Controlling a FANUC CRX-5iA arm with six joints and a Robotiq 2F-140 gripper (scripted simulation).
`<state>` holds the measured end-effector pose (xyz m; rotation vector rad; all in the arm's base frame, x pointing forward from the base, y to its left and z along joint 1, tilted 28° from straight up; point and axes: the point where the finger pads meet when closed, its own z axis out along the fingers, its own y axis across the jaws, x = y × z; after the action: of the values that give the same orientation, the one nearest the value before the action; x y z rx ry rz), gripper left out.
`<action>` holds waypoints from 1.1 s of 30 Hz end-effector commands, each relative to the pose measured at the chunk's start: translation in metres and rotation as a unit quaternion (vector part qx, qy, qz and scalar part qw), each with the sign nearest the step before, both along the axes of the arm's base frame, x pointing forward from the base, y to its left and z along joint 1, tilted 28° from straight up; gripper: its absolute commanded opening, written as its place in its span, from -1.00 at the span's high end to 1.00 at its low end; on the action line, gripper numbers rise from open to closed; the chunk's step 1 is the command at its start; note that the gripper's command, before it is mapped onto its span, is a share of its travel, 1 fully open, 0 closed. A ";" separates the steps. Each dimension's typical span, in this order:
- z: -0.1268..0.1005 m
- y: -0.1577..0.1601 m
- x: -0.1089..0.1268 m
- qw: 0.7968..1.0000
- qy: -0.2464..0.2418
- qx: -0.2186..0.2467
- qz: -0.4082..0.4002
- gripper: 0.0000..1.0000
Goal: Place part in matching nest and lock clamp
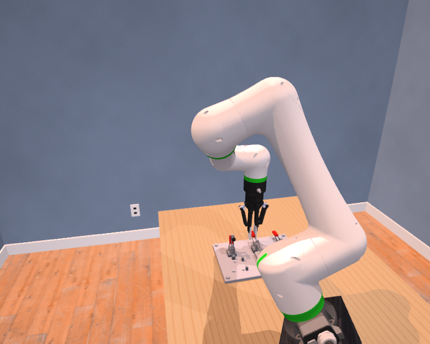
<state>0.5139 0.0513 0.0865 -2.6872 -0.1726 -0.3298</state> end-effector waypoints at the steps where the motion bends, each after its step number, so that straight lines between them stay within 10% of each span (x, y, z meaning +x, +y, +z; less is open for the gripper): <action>1: 0.000 0.000 0.000 1.000 0.001 0.000 0.000 1.00; 33: -0.005 0.003 0.003 1.000 0.001 0.000 0.000 1.00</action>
<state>0.5169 0.0539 0.0819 -2.6872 -0.1727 -0.3287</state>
